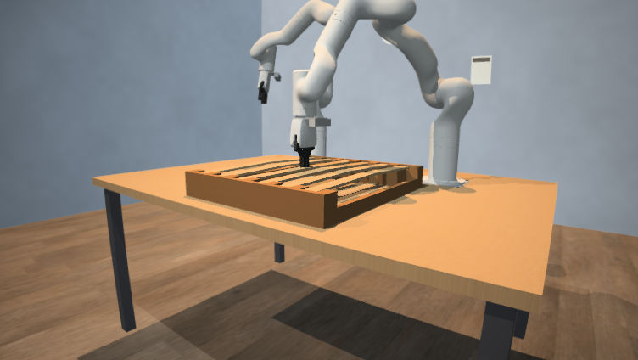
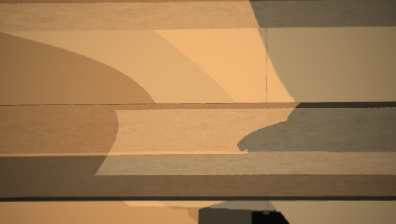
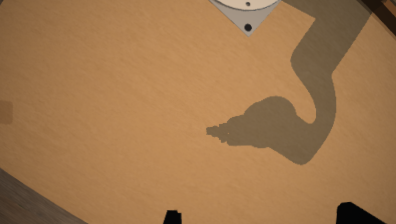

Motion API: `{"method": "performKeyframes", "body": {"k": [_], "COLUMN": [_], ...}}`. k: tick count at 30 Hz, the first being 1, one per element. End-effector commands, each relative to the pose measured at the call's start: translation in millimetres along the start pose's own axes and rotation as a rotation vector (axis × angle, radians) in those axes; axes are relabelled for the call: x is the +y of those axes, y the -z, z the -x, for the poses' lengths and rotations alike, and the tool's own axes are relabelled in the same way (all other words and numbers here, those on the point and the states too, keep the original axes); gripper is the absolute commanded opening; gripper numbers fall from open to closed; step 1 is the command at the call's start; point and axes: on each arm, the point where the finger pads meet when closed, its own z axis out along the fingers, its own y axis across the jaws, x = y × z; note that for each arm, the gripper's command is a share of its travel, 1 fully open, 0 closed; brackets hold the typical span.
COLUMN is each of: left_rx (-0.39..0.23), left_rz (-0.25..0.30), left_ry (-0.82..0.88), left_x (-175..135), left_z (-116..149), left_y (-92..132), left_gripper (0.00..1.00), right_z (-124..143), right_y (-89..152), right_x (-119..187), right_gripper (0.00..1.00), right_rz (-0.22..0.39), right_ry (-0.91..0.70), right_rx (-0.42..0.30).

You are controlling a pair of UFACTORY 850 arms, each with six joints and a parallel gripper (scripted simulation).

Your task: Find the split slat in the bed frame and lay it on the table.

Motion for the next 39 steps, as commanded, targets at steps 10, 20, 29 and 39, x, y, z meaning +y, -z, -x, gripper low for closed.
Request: {"method": "performKeyframes", "body": {"k": [10, 20, 29, 39], "left_rx": [-0.001, -0.001, -0.001, -0.001], "left_rz": [0.001, 0.001, 0.001, 0.001], "left_ry": [0.0, 0.0, 0.0, 0.0], "left_x": [0.5, 0.8, 0.8, 1.1], "left_z": [0.6, 0.4, 0.4, 0.3], "left_y": [1.9, 9.8, 9.8, 17.7], "left_gripper": [0.0, 0.0, 0.0, 0.0], "right_z": [0.6, 0.6, 0.6, 0.6], "right_y": [0.7, 0.7, 0.7, 0.7], "right_x": [-0.1, -0.1, -0.1, -0.1], "right_gripper": [1.0, 1.0, 1.0, 1.0], "right_rz": [-0.001, -0.001, -0.001, -0.001], "right_ry": [0.0, 0.0, 0.0, 0.0], "right_rx": [-0.002, -0.002, -0.002, -0.002]}}
